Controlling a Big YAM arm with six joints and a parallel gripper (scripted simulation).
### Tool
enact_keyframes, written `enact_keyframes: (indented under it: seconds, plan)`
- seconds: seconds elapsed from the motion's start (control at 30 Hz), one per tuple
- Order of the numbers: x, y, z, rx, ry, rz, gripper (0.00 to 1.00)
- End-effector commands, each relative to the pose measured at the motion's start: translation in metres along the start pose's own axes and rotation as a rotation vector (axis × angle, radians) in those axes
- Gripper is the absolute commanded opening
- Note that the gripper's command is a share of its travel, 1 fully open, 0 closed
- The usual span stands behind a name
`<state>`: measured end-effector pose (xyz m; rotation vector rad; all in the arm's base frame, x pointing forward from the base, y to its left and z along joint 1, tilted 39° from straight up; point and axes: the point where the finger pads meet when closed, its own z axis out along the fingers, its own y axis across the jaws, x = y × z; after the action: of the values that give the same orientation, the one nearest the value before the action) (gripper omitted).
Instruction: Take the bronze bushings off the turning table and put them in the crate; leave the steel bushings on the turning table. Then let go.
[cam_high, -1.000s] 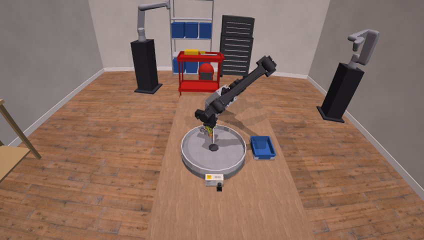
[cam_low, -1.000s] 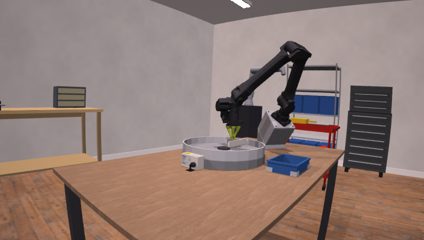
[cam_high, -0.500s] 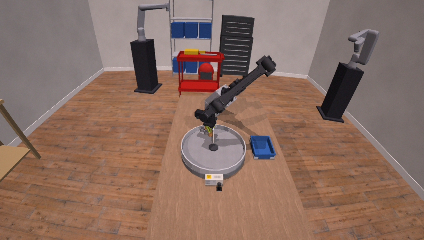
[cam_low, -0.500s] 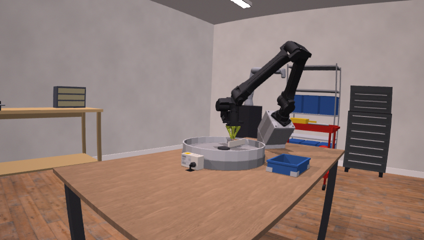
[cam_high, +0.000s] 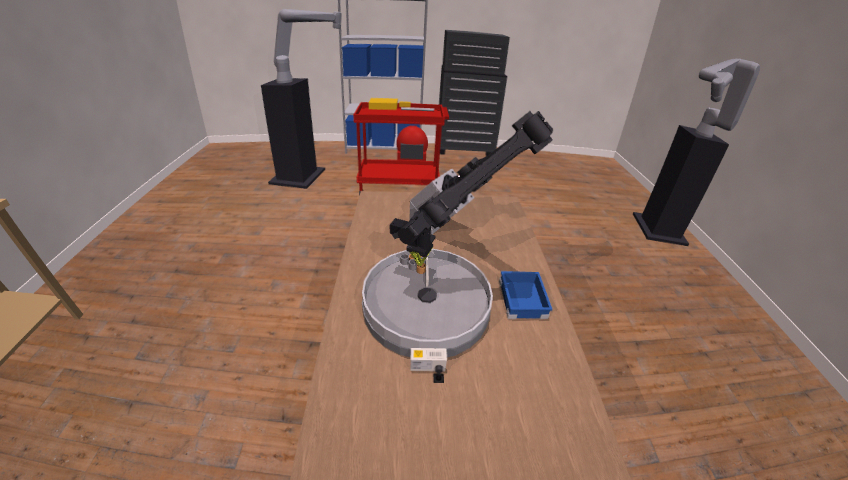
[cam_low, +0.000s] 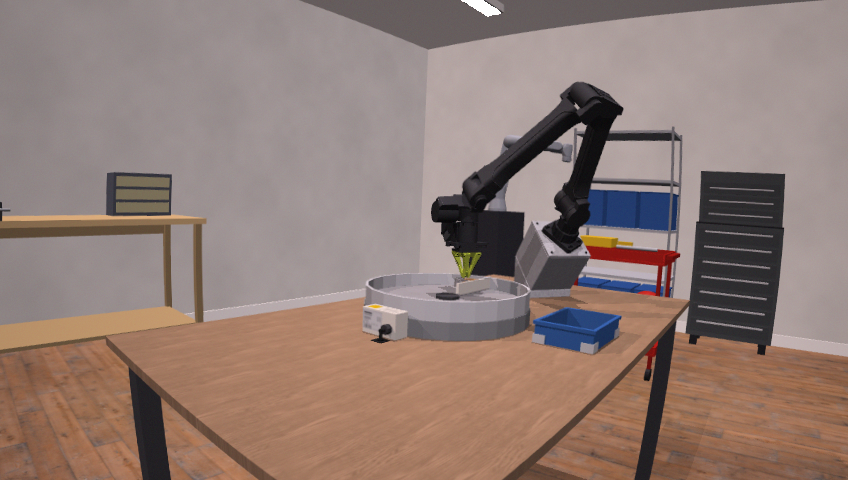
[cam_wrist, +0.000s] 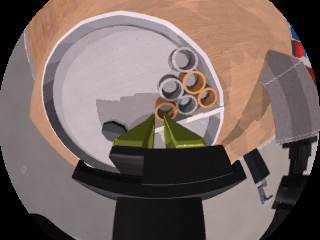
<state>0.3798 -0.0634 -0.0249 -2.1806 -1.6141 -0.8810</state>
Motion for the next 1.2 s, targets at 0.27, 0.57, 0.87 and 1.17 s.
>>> enact_keyframes:
  seconds: [0.27,0.57,0.87,1.17]
  plan:
    - [-0.0007,0.0245,-0.0214,-0.06,-0.012,-0.014,0.12]
    - [-0.0009,0.0233,-0.021,-0.059,-0.012,-0.012,0.12]
    - [-0.0009,0.0233,-0.021,-0.059,-0.012,-0.012,0.12]
    - [-0.0009,0.0233,-0.021,-0.059,-0.012,-0.012,0.12]
